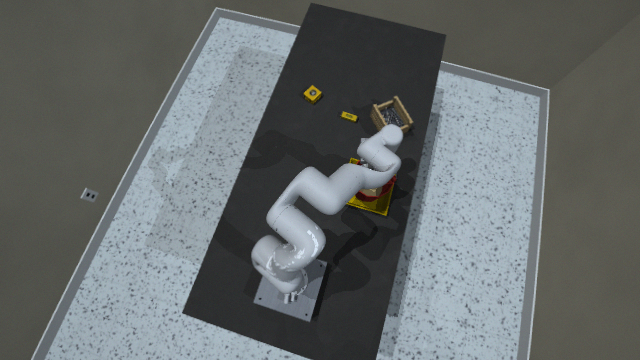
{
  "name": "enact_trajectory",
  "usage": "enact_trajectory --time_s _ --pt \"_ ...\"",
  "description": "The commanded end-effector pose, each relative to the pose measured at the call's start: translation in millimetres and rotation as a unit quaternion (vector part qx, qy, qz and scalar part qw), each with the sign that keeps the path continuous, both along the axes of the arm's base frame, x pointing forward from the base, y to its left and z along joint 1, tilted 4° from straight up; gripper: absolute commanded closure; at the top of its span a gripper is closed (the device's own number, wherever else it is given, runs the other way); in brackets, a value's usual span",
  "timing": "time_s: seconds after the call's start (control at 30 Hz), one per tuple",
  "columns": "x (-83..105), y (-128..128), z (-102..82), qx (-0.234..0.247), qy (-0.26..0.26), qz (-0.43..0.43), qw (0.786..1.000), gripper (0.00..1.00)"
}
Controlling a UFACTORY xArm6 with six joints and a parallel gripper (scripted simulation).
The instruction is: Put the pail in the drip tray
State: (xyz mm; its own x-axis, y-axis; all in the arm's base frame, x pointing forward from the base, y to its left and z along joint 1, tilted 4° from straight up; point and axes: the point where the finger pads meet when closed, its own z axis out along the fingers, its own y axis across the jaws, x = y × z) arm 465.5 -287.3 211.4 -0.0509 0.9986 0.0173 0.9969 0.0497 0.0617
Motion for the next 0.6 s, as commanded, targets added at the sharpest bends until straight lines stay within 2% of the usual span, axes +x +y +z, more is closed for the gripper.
enact_trajectory --time_s 0.0,0.57 --pt "1.6 -1 -2.2 -0.002 -0.003 0.0 1.0 1.0" --pt "2.5 -1 -15.9 -0.002 -0.003 0.0 1.0 1.0"
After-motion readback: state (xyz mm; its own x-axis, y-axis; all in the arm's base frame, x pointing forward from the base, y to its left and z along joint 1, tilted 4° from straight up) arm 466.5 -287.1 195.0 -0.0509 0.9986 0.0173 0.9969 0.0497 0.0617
